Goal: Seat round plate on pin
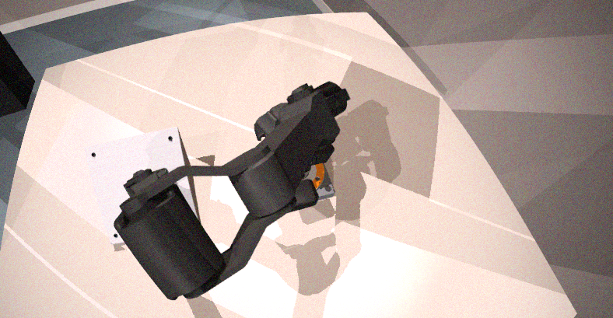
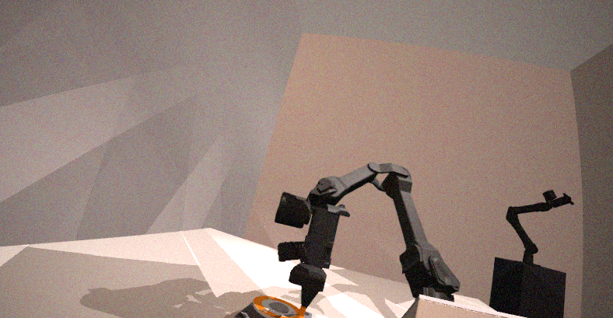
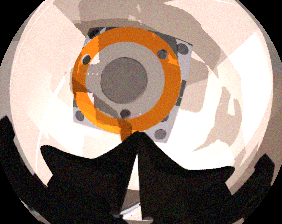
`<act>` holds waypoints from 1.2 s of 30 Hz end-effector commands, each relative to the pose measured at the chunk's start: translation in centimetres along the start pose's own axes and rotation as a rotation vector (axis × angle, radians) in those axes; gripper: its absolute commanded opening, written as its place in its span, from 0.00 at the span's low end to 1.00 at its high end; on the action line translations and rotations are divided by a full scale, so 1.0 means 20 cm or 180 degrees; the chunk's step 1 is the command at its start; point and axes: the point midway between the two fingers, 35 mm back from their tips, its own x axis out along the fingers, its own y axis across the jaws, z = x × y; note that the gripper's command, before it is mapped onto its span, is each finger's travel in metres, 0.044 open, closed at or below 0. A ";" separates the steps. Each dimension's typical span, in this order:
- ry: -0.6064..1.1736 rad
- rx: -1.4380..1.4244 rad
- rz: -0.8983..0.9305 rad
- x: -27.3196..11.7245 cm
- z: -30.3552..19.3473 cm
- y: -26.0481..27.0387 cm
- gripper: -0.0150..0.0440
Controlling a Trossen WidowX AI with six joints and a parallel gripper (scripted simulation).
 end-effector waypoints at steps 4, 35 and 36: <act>0.0025 -0.0013 0.0017 0.00 -0.02 0.04 0.25; 0.0038 -0.0044 0.0008 -0.18 -0.06 0.08 0.25; 0.0038 -0.0044 0.0008 -0.18 -0.06 0.08 0.25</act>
